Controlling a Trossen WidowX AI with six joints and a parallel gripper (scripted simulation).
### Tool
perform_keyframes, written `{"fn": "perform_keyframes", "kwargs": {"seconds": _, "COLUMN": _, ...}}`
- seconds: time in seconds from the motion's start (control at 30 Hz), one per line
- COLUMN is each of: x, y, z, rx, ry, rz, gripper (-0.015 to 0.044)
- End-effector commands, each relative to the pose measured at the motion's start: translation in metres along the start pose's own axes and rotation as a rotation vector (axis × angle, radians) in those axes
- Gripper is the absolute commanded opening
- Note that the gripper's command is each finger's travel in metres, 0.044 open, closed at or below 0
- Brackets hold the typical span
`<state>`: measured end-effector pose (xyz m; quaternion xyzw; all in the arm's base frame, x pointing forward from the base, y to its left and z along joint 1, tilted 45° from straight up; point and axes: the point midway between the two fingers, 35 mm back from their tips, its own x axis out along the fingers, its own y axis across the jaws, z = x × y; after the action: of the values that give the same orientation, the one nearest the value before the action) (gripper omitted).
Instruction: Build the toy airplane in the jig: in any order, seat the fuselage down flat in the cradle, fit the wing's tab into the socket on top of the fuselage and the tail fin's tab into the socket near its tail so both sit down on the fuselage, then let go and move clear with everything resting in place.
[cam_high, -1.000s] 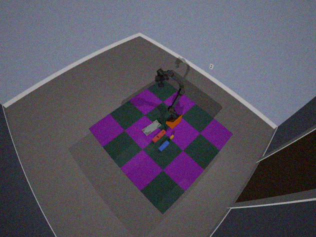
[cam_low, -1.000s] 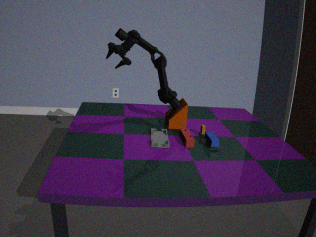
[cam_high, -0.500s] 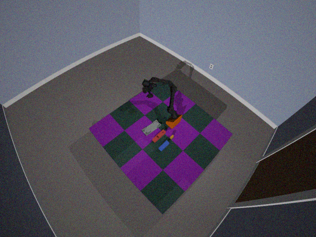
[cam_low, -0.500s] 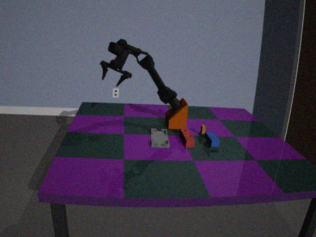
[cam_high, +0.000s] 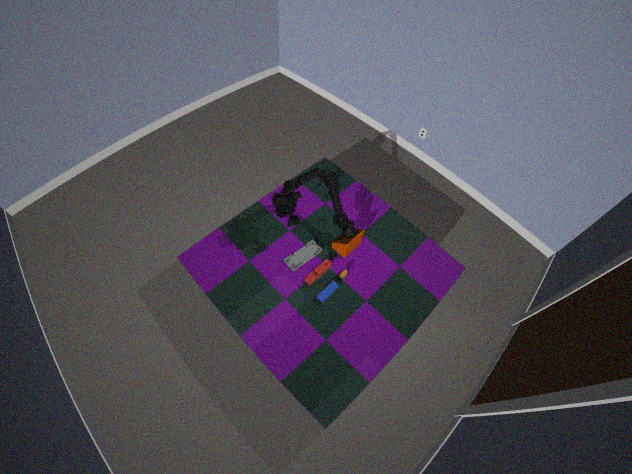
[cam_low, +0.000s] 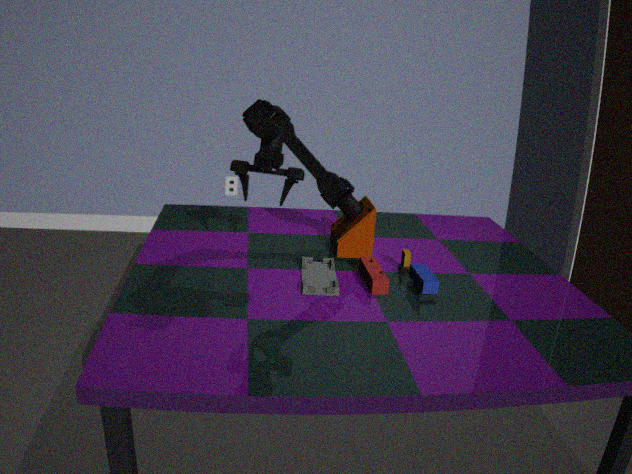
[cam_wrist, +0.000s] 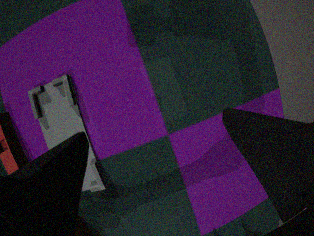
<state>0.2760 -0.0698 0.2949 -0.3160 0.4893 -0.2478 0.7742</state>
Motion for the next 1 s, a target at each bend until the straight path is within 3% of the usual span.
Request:
{"fn": "perform_keyframes", "kwargs": {"seconds": 0.0, "x": 0.018, "y": 0.068, "z": 0.015, "rx": -0.039, "ry": 0.043, "rz": 0.075, "gripper": 0.0440}}
{"fn": "perform_keyframes", "kwargs": {"seconds": 0.27, "x": 0.037, "y": 0.185, "z": 0.009, "rx": -0.108, "ry": 0.139, "rz": 0.137, "gripper": 0.0440}}
{"fn": "perform_keyframes", "kwargs": {"seconds": 0.57, "x": 0.048, "y": 0.299, "z": -0.050, "rx": -0.189, "ry": 0.259, "rz": 0.099, "gripper": 0.0440}}
{"fn": "perform_keyframes", "kwargs": {"seconds": 0.83, "x": 0.052, "y": 0.305, "z": -0.056, "rx": -0.194, "ry": 0.266, "rz": 0.092, "gripper": 0.0440}}
{"fn": "perform_keyframes", "kwargs": {"seconds": 0.97, "x": 0.098, "y": 0.308, "z": -0.069, "rx": -0.194, "ry": 0.266, "rz": 0.091, "gripper": 0.0440}}
